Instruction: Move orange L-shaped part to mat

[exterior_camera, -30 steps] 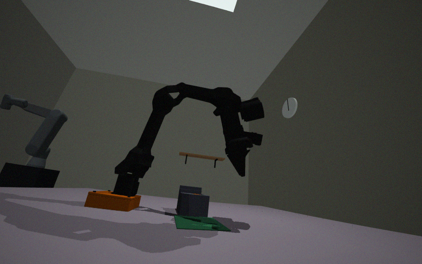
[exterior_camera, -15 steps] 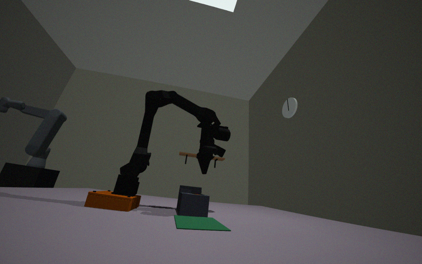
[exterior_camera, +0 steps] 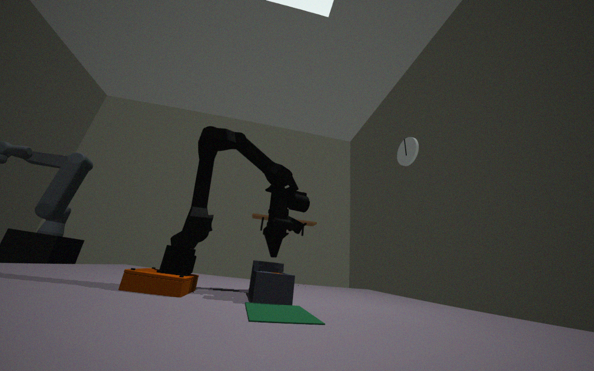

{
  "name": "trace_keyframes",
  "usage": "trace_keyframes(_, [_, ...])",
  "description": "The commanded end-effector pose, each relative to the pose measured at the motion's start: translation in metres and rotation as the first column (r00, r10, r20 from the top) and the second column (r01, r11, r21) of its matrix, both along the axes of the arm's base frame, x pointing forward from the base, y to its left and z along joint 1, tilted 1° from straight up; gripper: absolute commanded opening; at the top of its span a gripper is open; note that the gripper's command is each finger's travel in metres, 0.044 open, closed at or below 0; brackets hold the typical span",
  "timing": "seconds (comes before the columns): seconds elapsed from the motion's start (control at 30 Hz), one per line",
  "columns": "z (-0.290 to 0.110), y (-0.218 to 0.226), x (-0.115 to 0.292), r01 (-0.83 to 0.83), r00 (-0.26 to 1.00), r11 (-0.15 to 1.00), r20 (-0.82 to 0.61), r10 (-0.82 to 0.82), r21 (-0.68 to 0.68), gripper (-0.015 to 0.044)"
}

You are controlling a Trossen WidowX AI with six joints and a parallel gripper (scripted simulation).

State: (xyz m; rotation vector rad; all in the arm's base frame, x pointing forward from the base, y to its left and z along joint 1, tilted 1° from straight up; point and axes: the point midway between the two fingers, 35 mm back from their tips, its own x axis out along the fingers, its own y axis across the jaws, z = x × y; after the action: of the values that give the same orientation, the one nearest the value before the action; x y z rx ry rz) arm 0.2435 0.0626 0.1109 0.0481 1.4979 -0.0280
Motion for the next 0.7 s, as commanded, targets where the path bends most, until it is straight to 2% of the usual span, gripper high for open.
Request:
trace_keyframes(0.0, [-0.033,-0.002,-0.006,0.005,1.000,1.000,-0.030,-0.005,-0.012,0.0180])
trace_keyframes(0.67, [-0.050,-0.002,-0.004,0.005,1.000,1.000,-0.030,-0.005,-0.012,0.0180])
